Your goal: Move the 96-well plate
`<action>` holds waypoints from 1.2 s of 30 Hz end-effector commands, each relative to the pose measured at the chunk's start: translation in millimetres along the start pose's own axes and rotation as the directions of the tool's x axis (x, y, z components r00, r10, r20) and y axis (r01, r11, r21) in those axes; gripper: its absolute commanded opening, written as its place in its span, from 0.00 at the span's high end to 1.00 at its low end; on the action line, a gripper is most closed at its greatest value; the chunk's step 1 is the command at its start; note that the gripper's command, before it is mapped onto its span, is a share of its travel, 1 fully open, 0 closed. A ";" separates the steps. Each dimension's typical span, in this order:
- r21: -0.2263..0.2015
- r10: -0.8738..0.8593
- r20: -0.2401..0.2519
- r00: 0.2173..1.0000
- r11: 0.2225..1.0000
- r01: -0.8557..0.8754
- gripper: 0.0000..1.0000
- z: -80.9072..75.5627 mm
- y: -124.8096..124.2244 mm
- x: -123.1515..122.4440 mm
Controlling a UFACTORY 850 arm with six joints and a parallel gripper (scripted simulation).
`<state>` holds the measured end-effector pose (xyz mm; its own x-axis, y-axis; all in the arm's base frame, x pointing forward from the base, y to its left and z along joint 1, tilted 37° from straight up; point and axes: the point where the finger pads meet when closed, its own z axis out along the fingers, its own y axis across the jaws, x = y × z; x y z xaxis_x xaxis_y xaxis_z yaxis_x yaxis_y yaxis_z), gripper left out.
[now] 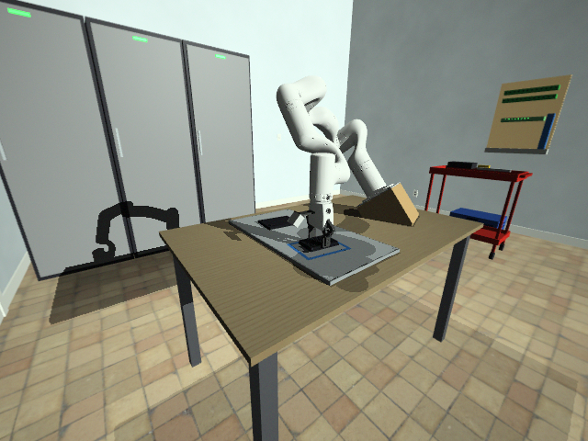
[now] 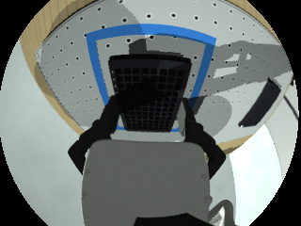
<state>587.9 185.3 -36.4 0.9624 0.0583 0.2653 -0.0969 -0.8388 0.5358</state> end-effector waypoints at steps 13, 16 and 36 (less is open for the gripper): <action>0.001 0.000 -0.001 1.000 1.000 0.000 1.00 1.3 -0.4 0.8; 0.001 0.000 -0.001 1.000 1.000 0.000 1.00 1.8 -0.4 0.8; 0.001 0.000 -0.001 1.000 1.000 0.000 1.00 4.5 -0.4 0.8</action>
<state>589.2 182.5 -40.5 0.9624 0.0583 0.2653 -0.0969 -0.8388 0.5358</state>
